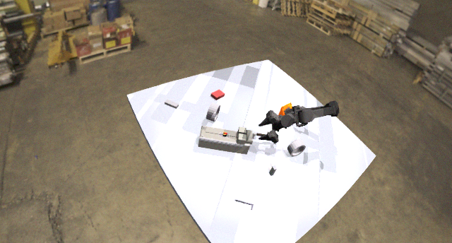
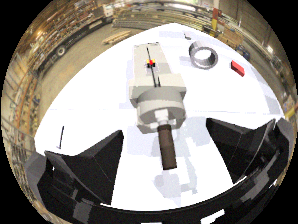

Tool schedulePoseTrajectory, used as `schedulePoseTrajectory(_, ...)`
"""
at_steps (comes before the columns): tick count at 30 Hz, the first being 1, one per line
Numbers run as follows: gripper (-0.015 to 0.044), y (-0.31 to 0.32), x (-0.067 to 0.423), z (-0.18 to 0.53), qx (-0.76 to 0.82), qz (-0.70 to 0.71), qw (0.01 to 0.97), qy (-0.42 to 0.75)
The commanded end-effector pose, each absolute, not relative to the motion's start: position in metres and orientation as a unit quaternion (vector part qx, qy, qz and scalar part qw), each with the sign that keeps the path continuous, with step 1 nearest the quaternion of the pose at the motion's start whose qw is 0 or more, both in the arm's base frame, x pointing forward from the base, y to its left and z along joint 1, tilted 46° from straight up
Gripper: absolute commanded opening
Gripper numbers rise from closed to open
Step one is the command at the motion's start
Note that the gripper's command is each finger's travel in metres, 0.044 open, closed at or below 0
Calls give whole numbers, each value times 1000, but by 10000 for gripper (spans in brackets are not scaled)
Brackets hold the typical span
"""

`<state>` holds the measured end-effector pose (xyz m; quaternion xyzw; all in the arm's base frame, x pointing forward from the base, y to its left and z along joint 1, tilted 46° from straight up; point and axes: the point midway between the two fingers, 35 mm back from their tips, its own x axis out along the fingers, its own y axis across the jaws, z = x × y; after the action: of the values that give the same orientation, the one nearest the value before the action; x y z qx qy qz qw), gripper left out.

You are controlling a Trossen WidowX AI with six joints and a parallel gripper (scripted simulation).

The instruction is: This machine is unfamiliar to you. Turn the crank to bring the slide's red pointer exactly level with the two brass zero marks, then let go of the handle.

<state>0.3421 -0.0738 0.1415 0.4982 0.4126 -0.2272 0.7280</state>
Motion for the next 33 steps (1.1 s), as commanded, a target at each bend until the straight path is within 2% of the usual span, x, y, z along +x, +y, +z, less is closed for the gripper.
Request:
schedulePoseTrajectory(1, 440, -86, 341, 154, 497, -226, 728, 414)
schedulePoseTrajectory(10, 440, -117, 337, 178, 495, -221, 730, 416)
schedulePoseTrajectory(21, 440, -161, 372, 140, 445, -95, 784, 422)
schedulePoseTrajectory(33, 440, -214, 394, 99, 356, 53, 858, 365)
